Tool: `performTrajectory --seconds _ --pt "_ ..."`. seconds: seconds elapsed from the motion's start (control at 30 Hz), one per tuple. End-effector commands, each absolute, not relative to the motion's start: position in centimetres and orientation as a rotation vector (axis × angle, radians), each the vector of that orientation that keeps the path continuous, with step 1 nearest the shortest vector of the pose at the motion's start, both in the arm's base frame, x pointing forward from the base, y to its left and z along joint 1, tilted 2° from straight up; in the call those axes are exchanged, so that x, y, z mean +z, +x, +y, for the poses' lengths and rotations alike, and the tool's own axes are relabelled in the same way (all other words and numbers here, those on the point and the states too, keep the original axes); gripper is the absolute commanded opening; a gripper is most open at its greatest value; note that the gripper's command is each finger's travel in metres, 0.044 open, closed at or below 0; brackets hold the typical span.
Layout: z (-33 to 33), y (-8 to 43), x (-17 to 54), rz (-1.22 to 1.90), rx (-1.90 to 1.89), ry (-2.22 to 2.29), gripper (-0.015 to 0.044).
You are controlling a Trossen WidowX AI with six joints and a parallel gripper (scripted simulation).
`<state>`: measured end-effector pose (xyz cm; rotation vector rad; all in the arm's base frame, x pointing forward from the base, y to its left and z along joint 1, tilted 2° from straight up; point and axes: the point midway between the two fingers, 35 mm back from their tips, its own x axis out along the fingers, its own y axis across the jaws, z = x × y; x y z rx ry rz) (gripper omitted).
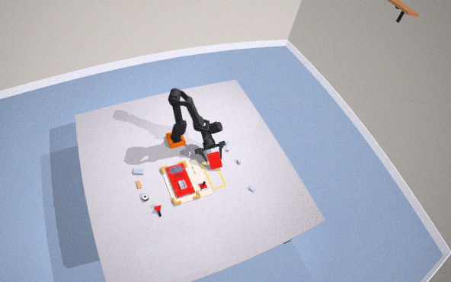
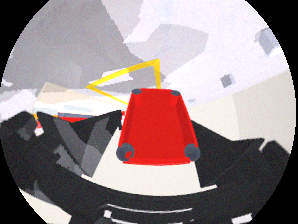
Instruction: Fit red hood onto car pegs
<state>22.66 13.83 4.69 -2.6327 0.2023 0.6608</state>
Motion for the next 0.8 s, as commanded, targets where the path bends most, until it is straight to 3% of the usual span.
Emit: performTrajectory --seconds 0.0,0.77 --pt "13.9 22.6 4.7 0.201 0.666 -2.639 0.0440" --pt "14.2 13.8 13.3 0.099 0.771 -2.968 0.0440"
